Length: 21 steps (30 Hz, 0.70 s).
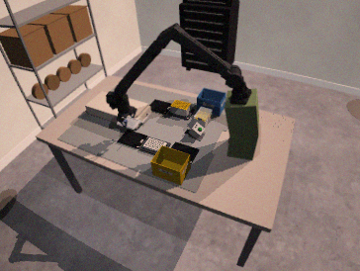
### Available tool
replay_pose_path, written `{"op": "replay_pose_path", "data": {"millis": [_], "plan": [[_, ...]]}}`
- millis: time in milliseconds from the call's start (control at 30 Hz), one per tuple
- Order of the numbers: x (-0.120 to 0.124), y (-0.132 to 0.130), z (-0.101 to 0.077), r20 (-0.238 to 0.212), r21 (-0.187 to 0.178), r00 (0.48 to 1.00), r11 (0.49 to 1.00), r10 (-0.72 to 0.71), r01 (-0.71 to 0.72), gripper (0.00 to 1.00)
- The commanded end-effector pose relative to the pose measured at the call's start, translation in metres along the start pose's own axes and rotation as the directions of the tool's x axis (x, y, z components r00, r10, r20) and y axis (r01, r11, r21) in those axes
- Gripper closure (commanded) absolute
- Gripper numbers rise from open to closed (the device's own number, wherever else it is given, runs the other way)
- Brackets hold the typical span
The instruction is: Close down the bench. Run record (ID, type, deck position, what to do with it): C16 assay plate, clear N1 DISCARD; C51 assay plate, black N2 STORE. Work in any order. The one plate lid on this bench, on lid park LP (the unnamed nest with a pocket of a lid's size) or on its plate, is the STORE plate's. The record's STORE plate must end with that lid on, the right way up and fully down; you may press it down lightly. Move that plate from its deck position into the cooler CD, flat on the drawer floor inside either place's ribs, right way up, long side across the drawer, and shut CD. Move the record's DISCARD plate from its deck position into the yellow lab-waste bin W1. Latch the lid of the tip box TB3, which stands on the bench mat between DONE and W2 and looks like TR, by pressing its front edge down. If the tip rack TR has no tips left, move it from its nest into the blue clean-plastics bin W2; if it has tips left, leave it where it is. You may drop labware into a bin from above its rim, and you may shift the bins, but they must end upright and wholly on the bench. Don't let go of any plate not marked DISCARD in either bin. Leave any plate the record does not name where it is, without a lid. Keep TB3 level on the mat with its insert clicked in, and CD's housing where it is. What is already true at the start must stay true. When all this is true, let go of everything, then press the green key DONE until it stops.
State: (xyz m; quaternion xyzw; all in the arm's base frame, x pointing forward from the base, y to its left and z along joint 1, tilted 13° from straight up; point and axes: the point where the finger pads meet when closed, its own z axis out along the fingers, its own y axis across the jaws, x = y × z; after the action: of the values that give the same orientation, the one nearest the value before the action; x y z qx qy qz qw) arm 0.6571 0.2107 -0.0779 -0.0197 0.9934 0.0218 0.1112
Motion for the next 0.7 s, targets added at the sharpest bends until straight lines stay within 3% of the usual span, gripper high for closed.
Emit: {"op": "replay_pose_path", "data": {"millis": [0,300,667], "plan": [[-0.016,0.016,-0.024,0.045,-0.016,0.999,1.0,-0.006,0.007,1.0],[-0.016,0.016,-0.024,0.045,-0.016,0.999,1.0,-0.006,0.007,1.0],[0.011,0.026,-0.027,0.058,-0.02,0.998,1.0,0.013,-0.011,1.0]]}}
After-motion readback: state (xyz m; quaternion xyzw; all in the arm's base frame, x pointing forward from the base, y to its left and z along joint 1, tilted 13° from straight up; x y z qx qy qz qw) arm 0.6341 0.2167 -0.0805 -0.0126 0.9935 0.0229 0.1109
